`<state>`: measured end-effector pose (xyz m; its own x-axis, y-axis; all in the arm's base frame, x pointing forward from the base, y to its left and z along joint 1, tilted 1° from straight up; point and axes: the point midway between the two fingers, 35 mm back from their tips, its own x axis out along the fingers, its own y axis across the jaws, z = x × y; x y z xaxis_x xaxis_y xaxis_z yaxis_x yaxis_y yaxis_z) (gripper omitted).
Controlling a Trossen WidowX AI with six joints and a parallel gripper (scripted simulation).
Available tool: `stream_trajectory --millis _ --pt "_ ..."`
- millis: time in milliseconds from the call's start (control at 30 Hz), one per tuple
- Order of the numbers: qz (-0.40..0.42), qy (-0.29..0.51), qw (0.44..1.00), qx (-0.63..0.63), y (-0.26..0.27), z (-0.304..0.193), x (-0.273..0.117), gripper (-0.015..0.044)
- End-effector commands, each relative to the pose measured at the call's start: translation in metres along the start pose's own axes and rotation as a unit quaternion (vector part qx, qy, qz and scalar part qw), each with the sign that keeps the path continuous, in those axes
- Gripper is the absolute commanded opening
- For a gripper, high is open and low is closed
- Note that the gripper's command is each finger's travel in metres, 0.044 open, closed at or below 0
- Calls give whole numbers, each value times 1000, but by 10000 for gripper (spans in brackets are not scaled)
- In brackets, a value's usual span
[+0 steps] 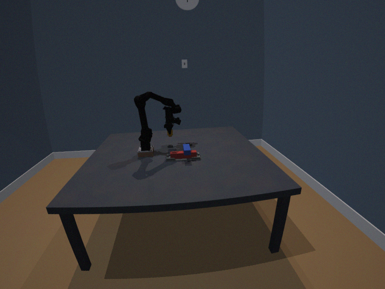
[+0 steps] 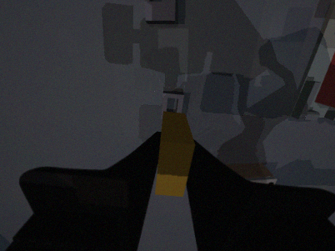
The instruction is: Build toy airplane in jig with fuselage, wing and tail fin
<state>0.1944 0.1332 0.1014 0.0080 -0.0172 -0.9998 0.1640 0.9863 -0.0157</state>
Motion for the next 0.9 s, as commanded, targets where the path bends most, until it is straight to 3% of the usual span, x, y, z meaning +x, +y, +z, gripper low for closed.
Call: stream_trajectory --millis 0,333,867 --pt "5 -3 1000 0 -1 -1 -17 0" --pt "5 -3 1000 -3 -5 -6 -47 0" --pt "5 -4 1000 -11 -31 18 -41 0"
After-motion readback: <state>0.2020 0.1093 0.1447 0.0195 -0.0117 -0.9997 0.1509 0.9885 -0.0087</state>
